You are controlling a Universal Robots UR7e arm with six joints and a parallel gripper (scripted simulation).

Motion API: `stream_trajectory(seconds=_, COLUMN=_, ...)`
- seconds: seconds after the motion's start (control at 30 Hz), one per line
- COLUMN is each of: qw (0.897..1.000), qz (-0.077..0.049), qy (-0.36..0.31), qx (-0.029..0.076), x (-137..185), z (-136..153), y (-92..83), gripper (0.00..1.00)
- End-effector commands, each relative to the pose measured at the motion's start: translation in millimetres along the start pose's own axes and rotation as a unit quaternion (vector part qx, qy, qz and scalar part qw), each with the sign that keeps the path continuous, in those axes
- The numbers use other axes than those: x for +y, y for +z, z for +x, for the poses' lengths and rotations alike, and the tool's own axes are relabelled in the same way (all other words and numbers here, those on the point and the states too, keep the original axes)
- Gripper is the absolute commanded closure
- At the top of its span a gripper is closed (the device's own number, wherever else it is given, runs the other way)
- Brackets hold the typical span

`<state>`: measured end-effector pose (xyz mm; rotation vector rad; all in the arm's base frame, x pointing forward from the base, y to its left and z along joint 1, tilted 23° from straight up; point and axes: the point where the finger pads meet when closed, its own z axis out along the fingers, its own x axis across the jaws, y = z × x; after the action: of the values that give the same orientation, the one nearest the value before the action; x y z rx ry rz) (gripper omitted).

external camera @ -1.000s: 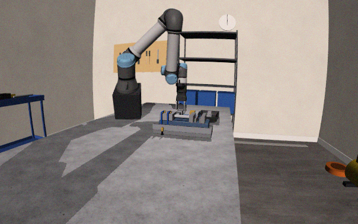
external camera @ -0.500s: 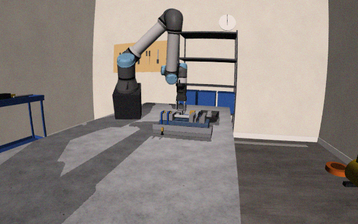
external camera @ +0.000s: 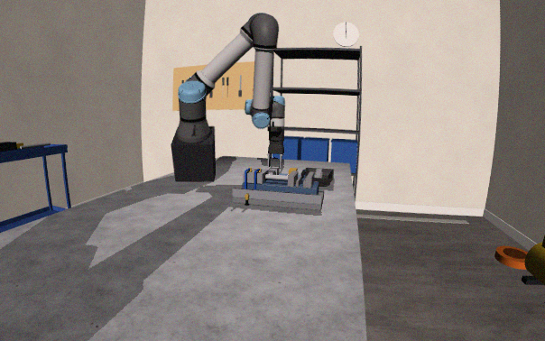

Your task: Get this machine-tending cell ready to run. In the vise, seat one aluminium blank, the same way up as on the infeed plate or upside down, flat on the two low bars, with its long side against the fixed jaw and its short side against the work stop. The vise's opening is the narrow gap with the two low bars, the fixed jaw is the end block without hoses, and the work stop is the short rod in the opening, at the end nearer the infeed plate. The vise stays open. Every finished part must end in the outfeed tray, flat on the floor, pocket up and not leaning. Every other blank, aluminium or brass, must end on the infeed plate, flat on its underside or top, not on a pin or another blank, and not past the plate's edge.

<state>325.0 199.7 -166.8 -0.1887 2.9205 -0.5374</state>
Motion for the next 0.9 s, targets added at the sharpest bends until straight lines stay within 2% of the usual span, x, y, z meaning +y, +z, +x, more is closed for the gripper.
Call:
stream_trajectory(seconds=0.0, qw=1.000, qz=0.000, qy=0.000, qx=-0.001, x=0.2, z=-0.3, y=-0.4, gripper=0.00)
stream_trajectory(seconds=0.87, qw=1.000, qz=0.000, qy=0.000, qx=-0.001, x=0.2, z=-0.4, y=4.0, gripper=0.00)
